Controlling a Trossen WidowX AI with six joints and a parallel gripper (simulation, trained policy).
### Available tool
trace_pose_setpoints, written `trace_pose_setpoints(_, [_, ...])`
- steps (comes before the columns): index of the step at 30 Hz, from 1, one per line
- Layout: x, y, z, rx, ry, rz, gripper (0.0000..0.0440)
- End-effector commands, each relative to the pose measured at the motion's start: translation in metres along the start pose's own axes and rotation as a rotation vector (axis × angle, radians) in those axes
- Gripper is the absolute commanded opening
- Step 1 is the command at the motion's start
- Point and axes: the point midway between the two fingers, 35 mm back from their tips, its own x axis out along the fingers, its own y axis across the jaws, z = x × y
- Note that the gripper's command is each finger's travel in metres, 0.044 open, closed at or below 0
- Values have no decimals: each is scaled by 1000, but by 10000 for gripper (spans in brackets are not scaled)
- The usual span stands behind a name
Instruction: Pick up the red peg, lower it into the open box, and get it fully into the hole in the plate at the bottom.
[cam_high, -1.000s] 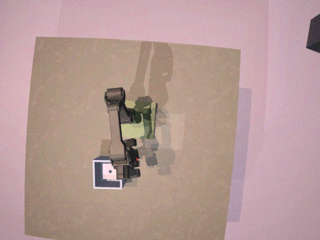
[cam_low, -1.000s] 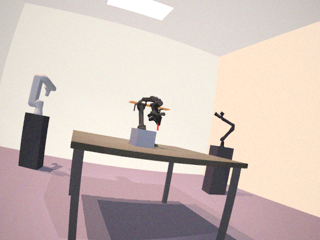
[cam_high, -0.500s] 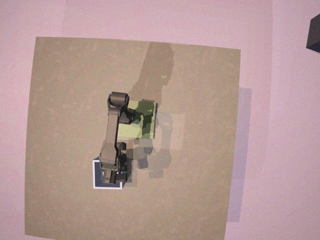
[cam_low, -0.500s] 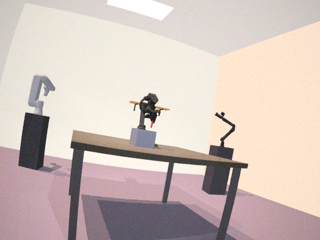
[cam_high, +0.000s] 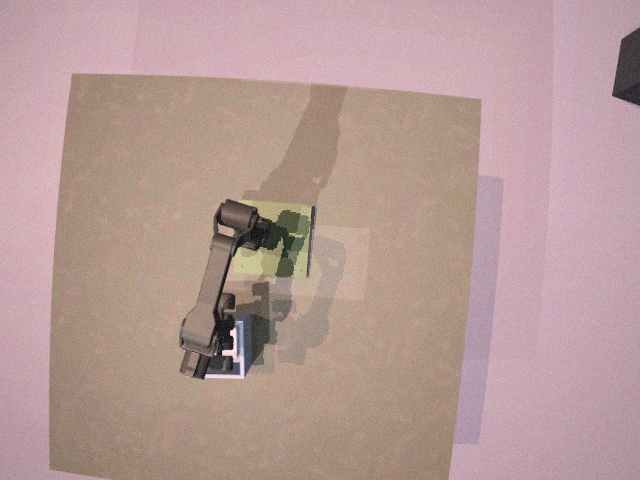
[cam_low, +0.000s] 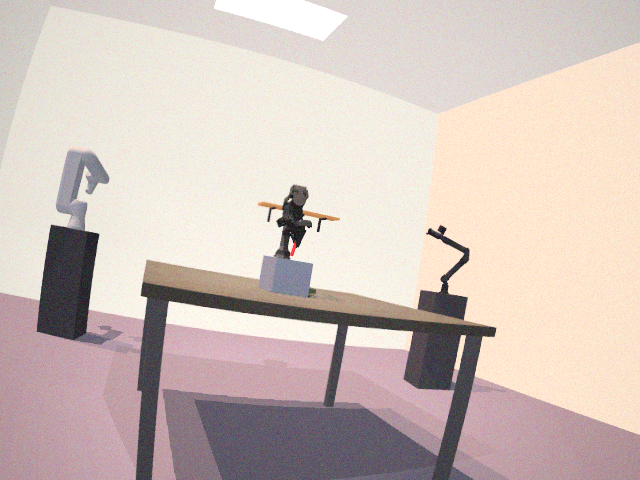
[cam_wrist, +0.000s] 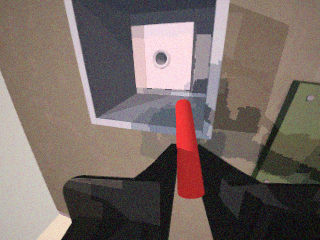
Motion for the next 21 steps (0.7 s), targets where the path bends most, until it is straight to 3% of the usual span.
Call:
trace_pose_setpoints(1, [4, 3, 9, 8, 3, -15, 0])
trace_pose_setpoints(21, [54, 15, 50, 11, 56, -82, 0])
